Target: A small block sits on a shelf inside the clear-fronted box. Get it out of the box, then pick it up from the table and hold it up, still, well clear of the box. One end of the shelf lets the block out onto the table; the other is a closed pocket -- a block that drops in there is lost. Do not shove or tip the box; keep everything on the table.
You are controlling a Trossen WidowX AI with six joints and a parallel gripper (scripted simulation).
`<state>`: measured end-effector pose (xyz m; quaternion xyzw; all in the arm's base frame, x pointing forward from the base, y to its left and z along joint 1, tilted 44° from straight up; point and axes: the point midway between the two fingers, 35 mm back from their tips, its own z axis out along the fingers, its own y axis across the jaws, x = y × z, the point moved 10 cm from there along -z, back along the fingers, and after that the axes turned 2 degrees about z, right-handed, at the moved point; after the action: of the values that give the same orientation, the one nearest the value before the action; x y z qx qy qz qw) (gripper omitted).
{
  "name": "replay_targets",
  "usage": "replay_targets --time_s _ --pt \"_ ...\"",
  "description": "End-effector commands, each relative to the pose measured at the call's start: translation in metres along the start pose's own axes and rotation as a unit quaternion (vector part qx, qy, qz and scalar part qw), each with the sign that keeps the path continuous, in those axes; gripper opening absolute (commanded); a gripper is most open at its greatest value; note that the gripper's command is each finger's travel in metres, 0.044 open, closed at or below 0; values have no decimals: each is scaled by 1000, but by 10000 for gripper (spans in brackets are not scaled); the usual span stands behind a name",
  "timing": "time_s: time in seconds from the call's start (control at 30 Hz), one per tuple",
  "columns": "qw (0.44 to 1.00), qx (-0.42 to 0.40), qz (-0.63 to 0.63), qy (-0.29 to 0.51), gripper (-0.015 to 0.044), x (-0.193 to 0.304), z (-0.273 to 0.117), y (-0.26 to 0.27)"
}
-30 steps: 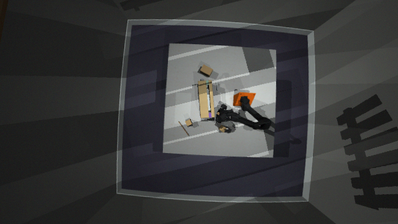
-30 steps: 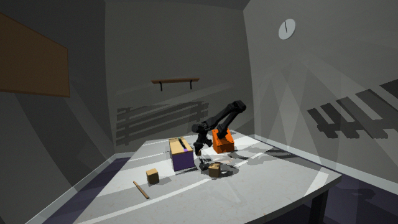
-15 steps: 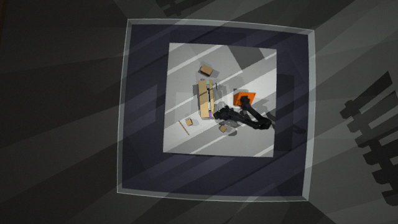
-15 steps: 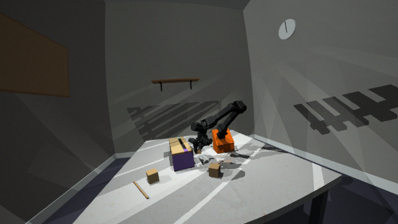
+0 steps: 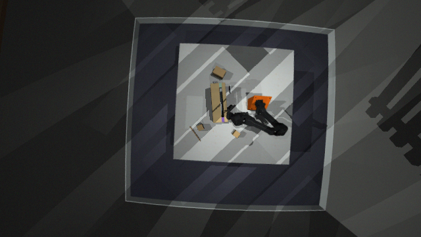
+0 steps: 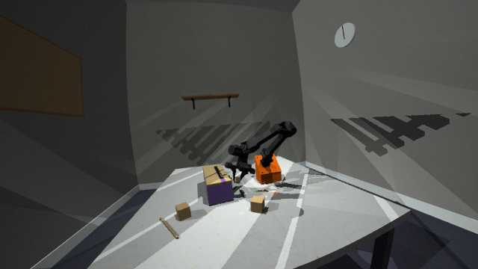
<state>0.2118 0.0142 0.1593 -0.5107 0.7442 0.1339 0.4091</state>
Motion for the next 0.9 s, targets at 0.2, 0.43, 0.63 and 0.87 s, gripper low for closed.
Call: replay_targets --time_s 0.2,0.43,0.63,0.87 --pt "979 -4 202 -7 0 3 -8 -3" --pt "941 -8 337 -9 0 6 -13 -4" --pt "894 -11 448 -11 0 9 -17 -4" --pt "822 -16 570 -12 0 12 -22 -5"
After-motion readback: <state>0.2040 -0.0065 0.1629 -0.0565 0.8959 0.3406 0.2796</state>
